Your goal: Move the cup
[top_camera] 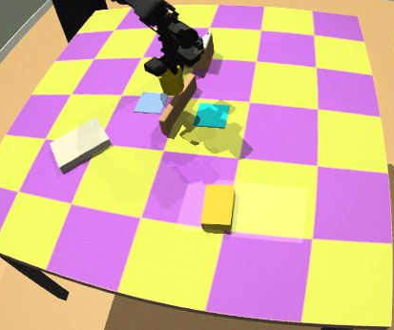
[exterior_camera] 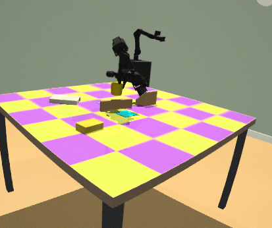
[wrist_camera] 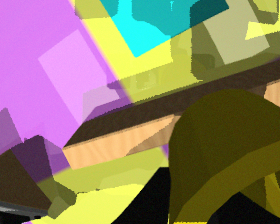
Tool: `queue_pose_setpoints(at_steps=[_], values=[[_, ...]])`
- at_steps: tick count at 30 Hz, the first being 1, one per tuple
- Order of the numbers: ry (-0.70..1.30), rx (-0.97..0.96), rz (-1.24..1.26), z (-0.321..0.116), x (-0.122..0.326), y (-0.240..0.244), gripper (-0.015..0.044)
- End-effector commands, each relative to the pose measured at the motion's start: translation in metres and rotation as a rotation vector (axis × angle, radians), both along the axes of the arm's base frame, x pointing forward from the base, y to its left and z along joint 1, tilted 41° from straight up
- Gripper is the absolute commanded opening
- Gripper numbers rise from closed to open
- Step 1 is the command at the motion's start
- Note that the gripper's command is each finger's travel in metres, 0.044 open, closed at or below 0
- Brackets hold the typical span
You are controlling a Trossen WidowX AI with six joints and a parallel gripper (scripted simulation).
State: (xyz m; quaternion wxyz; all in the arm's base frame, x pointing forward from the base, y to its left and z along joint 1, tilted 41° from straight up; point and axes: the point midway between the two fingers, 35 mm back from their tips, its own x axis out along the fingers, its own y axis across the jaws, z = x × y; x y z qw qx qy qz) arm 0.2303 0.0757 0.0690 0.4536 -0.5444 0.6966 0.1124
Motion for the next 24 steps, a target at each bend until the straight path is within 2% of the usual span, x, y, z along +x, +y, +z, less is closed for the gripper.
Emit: queue_pose_setpoints(at_steps=[1, 24], values=[[-0.003, 0.007, -0.005, -0.006, 0.002, 0.008, 0.0], [-0.005, 0.01, -0.005, -0.035, 0.01, 0.044, 0.0]])
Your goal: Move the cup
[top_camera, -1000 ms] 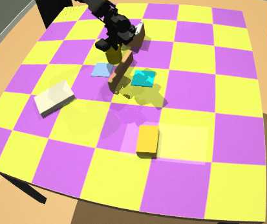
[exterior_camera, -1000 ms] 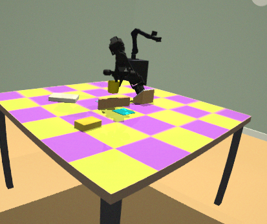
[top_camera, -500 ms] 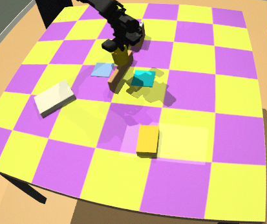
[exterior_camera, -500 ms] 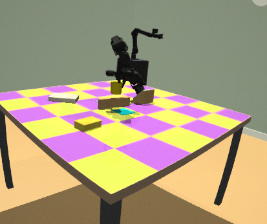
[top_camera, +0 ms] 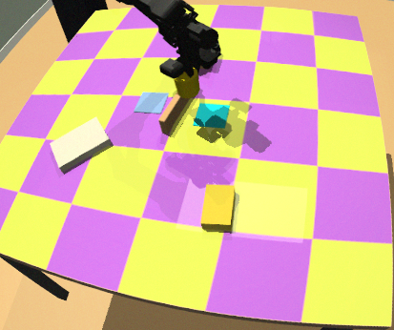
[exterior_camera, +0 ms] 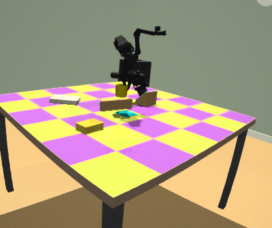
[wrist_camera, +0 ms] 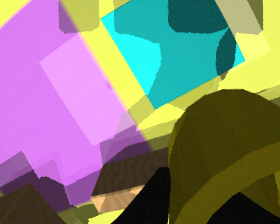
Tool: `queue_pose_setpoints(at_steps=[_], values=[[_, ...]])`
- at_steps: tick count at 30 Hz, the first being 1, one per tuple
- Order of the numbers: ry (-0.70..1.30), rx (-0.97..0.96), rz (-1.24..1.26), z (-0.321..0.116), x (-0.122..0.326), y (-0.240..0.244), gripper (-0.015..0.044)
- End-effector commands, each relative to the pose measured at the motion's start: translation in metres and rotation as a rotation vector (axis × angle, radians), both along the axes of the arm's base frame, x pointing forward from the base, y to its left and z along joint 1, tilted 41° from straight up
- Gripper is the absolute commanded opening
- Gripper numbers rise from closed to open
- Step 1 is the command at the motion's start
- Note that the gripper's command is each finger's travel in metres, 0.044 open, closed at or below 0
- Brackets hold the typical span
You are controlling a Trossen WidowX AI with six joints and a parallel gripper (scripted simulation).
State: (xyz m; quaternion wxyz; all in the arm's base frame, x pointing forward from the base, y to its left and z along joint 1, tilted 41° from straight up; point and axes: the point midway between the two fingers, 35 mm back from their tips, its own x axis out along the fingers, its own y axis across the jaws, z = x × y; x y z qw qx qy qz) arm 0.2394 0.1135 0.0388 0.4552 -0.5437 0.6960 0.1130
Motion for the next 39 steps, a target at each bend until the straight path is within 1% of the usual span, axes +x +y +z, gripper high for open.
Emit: queue_pose_setpoints(at_steps=[1, 25, 39], values=[[-0.003, 0.007, -0.005, -0.006, 0.002, 0.008, 0.0], [-0.004, 0.01, -0.005, -0.036, 0.008, 0.046, 0.0], [-0.004, 0.01, -0.005, -0.047, 0.009, 0.038, 0.0]])
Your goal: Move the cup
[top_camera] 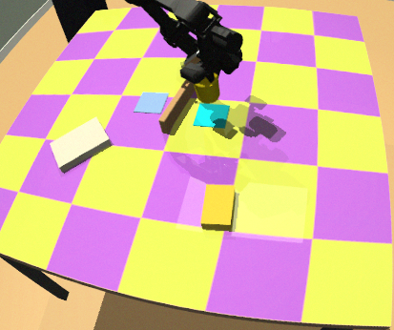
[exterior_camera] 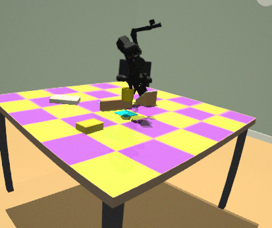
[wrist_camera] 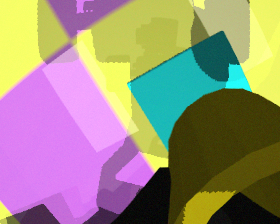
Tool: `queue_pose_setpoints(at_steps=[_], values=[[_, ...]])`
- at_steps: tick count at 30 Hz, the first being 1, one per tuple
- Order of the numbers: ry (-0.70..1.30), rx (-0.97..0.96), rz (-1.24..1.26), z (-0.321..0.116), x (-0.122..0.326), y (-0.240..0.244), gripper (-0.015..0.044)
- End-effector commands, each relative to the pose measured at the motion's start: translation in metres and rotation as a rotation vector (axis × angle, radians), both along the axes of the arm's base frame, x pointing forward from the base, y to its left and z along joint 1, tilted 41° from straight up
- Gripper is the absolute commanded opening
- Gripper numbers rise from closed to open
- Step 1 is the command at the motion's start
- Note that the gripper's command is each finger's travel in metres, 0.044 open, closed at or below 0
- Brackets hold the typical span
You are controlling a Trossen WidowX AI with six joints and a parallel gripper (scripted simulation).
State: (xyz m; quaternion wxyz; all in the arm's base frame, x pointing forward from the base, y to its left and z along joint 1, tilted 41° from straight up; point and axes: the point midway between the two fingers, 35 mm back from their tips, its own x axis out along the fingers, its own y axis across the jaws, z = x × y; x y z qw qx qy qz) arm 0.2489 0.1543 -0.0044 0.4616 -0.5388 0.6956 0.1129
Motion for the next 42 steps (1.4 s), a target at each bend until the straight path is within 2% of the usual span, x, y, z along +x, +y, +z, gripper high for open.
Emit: queue_pose_setpoints(at_steps=[1, 42], values=[[0.004, -0.001, 0.003, -0.005, 0.0, -0.004, 0.0], [0.003, -0.003, 0.003, -0.048, 0.0, -0.039, 0.0]])
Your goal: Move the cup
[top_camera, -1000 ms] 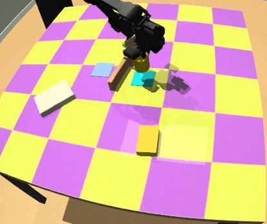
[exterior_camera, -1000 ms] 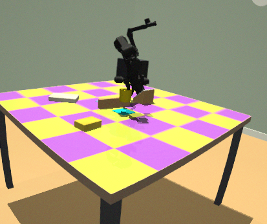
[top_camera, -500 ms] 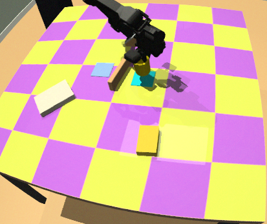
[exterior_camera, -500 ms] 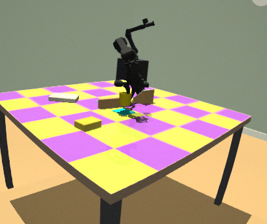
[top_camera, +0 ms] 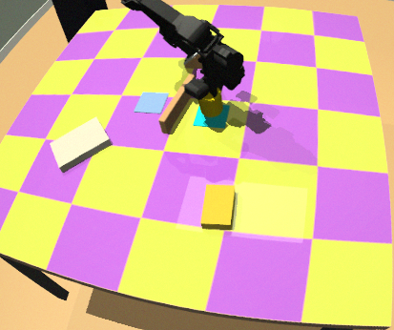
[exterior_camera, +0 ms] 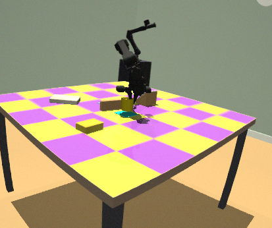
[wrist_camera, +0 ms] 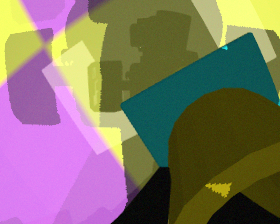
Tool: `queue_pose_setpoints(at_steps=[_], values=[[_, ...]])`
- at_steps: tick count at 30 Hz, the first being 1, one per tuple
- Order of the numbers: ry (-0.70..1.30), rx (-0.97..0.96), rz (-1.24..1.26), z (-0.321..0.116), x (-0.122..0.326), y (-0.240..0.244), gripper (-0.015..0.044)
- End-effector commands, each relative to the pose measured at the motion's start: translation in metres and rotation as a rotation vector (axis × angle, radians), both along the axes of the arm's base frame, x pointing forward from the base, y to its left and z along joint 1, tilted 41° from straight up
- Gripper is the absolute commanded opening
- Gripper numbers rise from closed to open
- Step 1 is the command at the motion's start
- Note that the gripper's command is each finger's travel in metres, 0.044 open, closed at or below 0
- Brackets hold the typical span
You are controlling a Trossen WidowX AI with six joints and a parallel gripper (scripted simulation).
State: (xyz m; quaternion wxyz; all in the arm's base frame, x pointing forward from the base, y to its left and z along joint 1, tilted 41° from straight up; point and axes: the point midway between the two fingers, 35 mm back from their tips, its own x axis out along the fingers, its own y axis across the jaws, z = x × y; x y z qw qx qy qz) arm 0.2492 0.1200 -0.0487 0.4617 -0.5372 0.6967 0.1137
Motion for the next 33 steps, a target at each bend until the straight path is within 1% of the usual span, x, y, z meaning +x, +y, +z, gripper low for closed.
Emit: queue_pose_setpoints(at_steps=[1, 20, 25, 26, 33], values=[[0.0, -0.006, 0.005, -0.0046, 0.0, -0.0052, 0.0], [0.0, -0.001, -0.001, -0.0078, -0.0005, -0.0072, 0.0], [0.0, -0.001, -0.001, -0.0078, -0.0005, -0.0072, 0.0131], [0.0, -0.001, -0.001, -0.0078, -0.0005, -0.0072, 0.0146], [0.0, -0.001, 0.0, -0.0073, -0.0005, -0.0067, 0.0146]])
